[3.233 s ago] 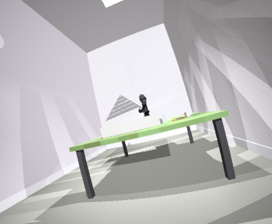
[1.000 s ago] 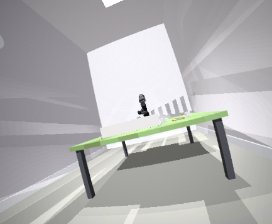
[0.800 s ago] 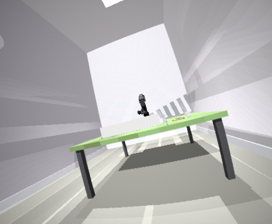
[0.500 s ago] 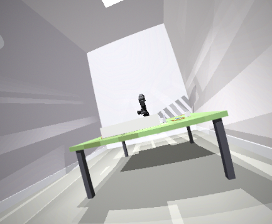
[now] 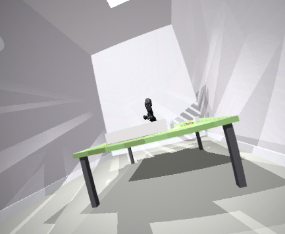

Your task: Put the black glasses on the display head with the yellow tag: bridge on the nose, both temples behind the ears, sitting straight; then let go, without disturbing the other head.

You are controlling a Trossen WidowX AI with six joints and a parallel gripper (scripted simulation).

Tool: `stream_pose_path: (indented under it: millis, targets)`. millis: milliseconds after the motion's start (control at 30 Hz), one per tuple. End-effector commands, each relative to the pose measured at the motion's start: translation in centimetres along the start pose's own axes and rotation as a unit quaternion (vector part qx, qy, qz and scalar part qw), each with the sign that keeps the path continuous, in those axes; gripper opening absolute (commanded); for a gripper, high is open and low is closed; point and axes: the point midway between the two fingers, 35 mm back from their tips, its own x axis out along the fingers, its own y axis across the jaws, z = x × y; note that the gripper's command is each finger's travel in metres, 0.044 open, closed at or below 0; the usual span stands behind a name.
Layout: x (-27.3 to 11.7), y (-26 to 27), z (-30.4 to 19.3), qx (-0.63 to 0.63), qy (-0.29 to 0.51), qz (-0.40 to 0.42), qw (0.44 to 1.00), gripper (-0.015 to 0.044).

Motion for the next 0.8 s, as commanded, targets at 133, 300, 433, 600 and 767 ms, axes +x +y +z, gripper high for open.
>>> stream_pose_path:
  millis: [133, 300, 433, 600, 767]
  targets:
    - [-0.1, 1.2, -0.1, -0.002, 0.002, 0.002, 1.000, 0.0000]
    - [-0.1, 2.0, -0.1, -0.002, 0.002, 0.002, 1.000, 0.0000]
    - [-0.1, 2.5, -0.1, -0.002, 0.002, 0.003, 1.000, 0.0000]
    - [0.0, 3.3, -0.1, -0.002, 0.002, 0.003, 1.000, 0.0000]
    - [0.0, 4.0, -0.1, -0.002, 0.002, 0.003, 1.000, 0.0000]
